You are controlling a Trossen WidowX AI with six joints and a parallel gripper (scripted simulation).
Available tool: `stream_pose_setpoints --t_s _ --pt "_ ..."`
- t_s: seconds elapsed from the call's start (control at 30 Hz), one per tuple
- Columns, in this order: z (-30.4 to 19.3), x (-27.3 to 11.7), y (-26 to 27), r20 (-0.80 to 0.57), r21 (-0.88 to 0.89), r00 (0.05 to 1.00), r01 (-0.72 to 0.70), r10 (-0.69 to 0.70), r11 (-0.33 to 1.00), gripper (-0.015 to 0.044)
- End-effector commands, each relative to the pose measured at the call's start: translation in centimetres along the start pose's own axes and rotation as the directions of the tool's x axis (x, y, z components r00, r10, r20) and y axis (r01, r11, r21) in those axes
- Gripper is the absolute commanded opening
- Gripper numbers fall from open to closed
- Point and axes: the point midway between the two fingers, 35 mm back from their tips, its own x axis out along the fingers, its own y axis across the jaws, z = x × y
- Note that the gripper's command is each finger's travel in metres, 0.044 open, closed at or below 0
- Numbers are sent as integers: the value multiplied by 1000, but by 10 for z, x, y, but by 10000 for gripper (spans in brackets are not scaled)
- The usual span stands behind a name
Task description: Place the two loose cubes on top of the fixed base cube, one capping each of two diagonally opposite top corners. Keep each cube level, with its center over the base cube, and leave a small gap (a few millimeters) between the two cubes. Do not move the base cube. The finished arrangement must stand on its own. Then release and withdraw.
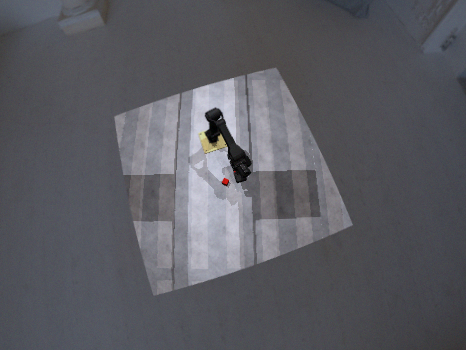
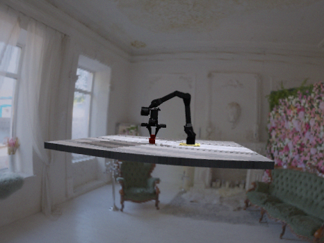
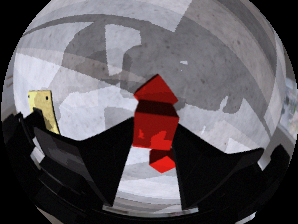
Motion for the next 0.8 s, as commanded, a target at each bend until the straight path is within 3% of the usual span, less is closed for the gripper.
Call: stream_pose_setpoints --t_s 0.0,0.03,0.77 --pt "0 1 0 -3 -4 1000 1 -1 1000 184" --pt "0 1 0 -3 -4 1000 1 -1 1000 205" --pt "0 -30 0 0 0 1000 0 0 1000 205"
